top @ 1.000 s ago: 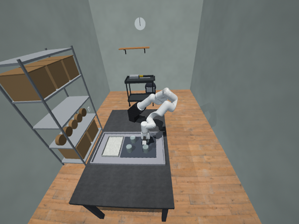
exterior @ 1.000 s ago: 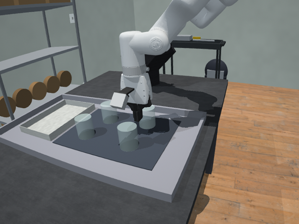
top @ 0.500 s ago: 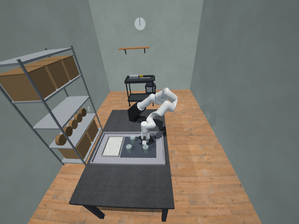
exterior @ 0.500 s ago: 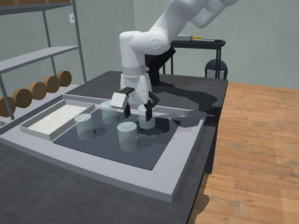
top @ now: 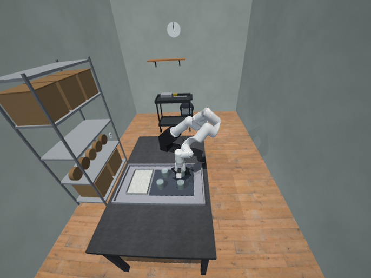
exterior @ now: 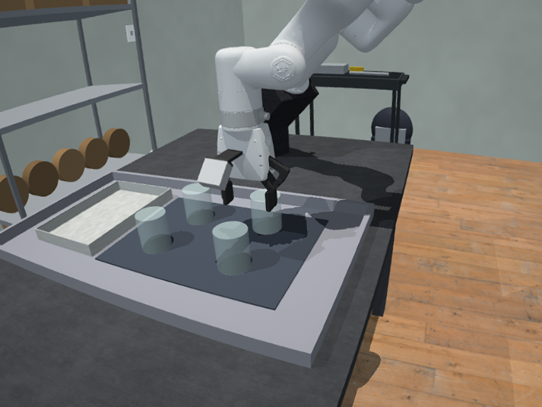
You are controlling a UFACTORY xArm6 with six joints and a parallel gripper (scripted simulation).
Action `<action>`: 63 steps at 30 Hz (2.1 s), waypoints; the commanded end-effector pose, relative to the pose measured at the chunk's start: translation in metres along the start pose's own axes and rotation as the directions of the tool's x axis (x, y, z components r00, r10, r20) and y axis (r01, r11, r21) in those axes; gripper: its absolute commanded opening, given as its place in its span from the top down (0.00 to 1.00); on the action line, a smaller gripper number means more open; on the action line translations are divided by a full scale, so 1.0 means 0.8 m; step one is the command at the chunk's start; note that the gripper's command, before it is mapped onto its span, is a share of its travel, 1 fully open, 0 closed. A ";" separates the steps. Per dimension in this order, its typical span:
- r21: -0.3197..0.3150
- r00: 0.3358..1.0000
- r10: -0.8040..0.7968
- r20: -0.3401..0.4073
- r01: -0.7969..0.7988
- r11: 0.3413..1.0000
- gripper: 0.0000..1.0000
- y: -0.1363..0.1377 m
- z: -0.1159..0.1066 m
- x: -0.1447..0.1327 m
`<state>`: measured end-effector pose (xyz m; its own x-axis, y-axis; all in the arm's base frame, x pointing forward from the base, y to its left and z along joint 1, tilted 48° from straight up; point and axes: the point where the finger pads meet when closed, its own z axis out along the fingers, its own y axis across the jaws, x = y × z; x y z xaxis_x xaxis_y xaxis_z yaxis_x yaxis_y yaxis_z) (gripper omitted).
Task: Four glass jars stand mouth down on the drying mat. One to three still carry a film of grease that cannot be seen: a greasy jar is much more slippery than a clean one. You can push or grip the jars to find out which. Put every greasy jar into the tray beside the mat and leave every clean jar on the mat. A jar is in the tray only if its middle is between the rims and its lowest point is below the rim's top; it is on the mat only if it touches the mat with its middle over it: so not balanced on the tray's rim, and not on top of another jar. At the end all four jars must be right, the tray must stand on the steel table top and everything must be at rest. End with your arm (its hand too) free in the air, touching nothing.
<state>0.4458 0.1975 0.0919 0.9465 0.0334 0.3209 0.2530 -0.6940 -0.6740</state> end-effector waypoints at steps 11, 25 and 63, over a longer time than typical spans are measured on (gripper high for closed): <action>0.000 1.000 -0.001 -0.002 0.001 1.000 0.00 0.018 -0.075 -0.005; 0.000 1.000 -0.001 -0.002 0.001 1.000 0.00 0.132 -0.075 -0.047; 0.000 1.000 -0.001 -0.002 0.001 1.000 0.00 0.207 0.011 -0.074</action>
<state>0.4313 0.0825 -0.0403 0.9463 0.0334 0.3216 0.2537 -0.6933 -0.6745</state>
